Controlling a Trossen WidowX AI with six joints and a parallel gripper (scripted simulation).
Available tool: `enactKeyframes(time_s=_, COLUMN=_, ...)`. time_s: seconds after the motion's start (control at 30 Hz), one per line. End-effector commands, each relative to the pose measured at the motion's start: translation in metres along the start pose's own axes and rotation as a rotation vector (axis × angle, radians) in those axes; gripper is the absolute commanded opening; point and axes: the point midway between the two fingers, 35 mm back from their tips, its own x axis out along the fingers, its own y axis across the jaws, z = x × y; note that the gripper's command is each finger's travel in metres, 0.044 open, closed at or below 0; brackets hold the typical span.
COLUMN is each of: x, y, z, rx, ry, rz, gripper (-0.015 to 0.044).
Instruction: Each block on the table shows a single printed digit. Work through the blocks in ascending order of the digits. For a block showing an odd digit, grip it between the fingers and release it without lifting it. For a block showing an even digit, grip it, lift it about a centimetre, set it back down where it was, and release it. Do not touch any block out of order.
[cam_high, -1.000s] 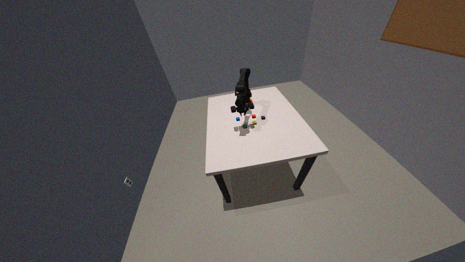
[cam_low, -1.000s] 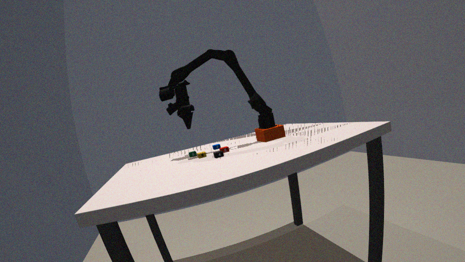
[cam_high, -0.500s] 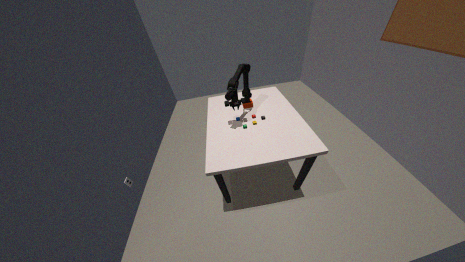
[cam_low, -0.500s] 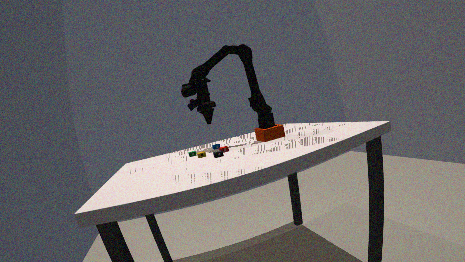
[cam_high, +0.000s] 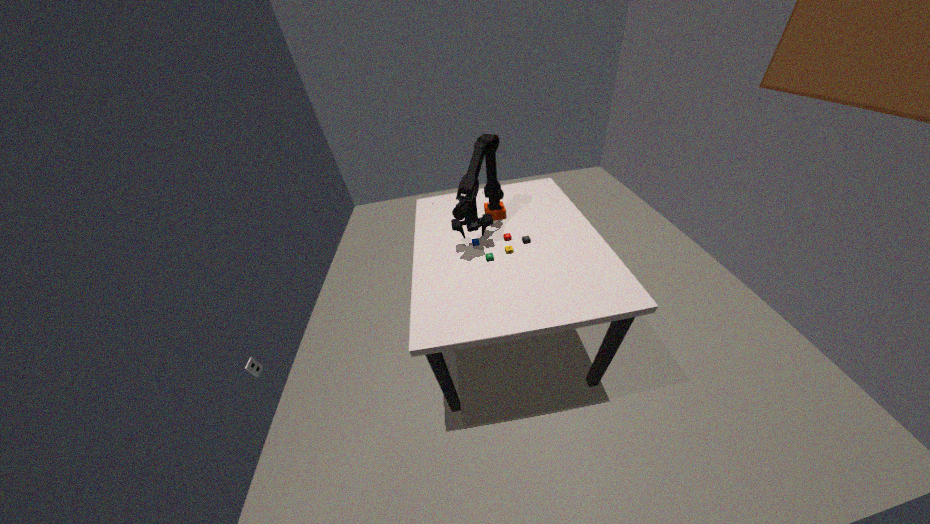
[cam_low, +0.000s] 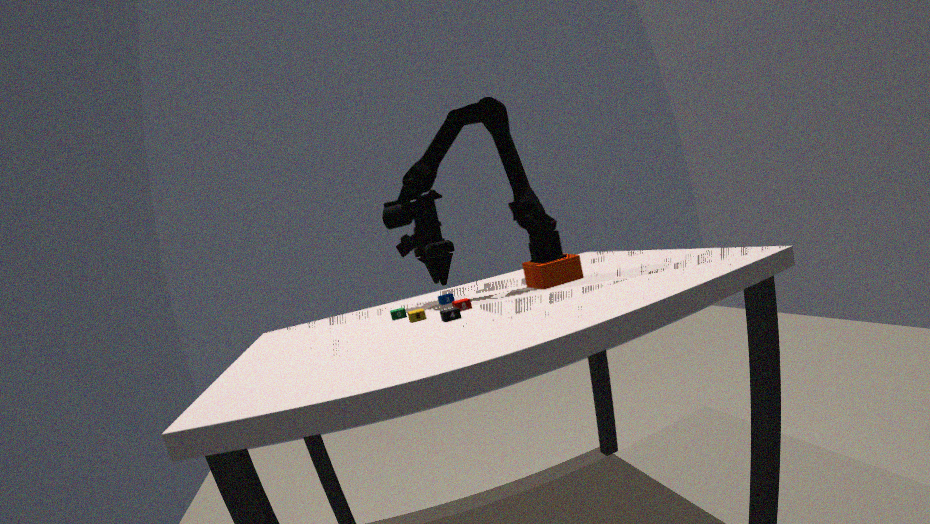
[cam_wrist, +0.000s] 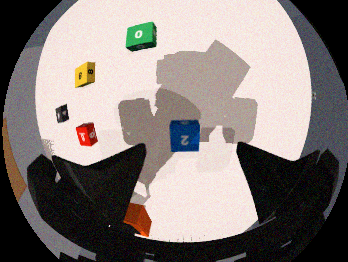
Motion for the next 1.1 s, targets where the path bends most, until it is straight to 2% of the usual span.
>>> enactKeyframes(time_s=0.0, x=0.01, y=0.001, z=-0.002, rx=0.001, ry=0.008, rz=0.006, gripper=0.04)
enactKeyframes(time_s=0.67, x=0.039, y=0.002, z=-0.002, rx=0.001, ry=0.009, rz=0.006, gripper=0.04)
enactKeyframes(time_s=1.0, x=0.039, y=0.002, z=-0.002, rx=0.001, ry=0.009, rz=0.006, gripper=0.0138)
enactKeyframes(time_s=1.07, x=0.039, y=0.002, z=-0.002, rx=0.001, ry=0.009, rz=0.006, gripper=0.012)
